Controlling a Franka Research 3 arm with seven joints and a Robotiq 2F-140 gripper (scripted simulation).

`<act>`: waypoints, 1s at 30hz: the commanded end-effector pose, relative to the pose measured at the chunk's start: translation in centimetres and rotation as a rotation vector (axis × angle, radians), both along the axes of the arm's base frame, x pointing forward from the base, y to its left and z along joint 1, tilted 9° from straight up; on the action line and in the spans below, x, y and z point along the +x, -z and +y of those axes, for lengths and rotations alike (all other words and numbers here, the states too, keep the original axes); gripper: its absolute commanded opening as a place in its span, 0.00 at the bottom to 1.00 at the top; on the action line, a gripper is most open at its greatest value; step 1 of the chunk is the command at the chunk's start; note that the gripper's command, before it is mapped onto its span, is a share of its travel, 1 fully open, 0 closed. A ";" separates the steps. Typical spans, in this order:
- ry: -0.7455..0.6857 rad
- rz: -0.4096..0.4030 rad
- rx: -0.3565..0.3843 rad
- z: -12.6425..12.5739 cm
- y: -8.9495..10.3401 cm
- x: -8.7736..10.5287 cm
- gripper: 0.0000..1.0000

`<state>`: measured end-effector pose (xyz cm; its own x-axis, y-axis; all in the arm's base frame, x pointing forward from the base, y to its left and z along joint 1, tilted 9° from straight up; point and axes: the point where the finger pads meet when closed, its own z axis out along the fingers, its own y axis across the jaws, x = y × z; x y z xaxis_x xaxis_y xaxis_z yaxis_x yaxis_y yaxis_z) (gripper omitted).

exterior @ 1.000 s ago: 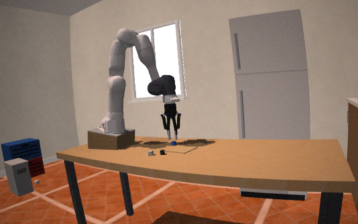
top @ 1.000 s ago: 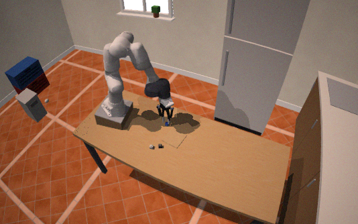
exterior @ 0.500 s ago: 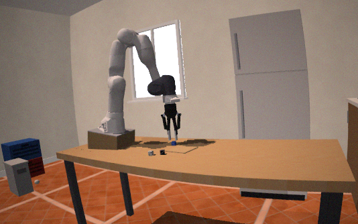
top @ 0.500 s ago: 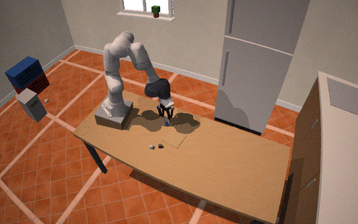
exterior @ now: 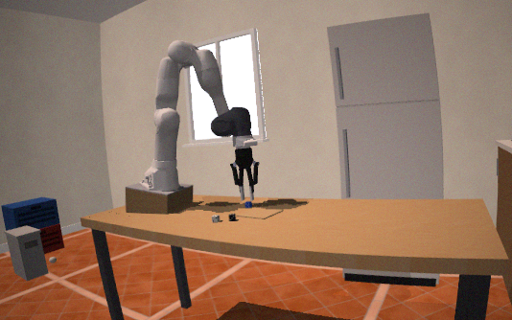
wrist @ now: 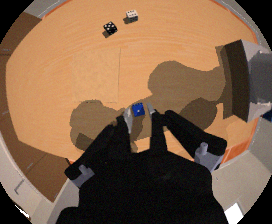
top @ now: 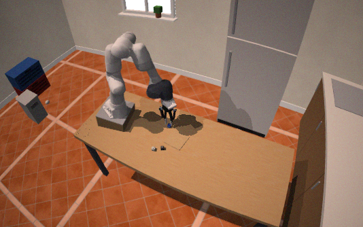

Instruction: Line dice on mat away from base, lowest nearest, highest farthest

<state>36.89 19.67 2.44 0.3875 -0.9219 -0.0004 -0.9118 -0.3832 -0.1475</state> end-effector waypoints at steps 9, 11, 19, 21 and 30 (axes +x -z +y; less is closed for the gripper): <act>-0.011 -0.004 0.001 0.2 -0.1 0.1 0.25; -0.011 -0.004 0.001 0.2 -0.1 0.1 0.25; -0.011 -0.004 0.001 0.3 -0.1 0.2 0.25; -0.011 -0.004 0.001 0.3 -0.1 0.2 0.25; -0.011 -0.004 0.001 0.4 -0.1 0.3 0.25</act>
